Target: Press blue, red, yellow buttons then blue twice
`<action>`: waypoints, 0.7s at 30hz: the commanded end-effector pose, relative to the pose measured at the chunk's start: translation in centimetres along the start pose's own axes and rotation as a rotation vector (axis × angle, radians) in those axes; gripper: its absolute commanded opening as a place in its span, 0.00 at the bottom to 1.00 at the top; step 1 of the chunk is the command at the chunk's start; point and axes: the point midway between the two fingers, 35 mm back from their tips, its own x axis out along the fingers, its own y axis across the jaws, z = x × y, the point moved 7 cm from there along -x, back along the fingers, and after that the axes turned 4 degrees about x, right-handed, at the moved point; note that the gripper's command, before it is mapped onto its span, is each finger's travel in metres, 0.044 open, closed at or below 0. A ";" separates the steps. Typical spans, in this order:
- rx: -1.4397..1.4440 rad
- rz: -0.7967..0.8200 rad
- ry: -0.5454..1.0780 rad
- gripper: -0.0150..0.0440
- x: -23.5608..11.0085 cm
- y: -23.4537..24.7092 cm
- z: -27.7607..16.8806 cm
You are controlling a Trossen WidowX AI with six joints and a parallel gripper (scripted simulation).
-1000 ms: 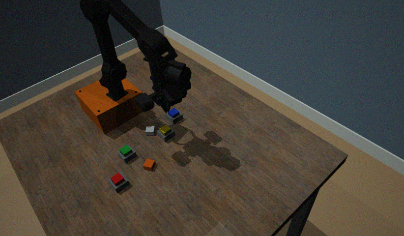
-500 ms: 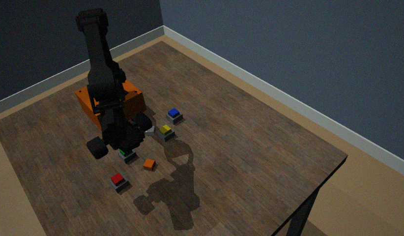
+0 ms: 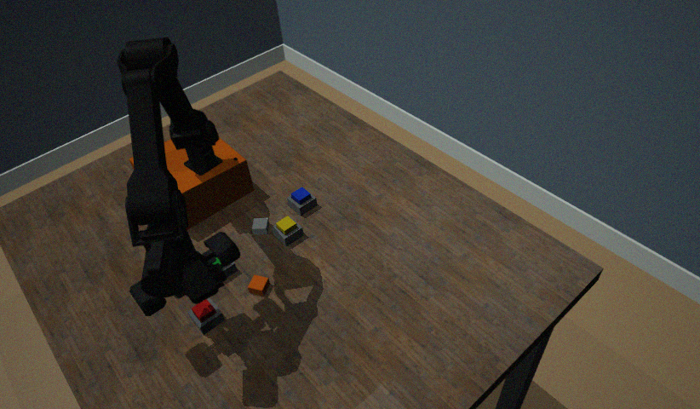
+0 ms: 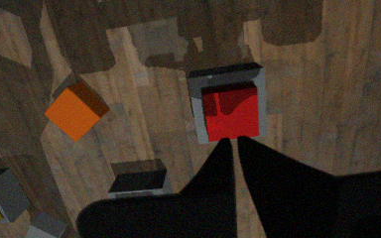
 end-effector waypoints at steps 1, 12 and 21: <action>-0.007 -0.008 -0.021 0.29 0.2 -0.1 0.2; -0.007 -0.007 -0.020 0.29 1.9 -0.1 0.3; -0.007 -0.007 -0.020 0.29 3.3 -0.1 0.3</action>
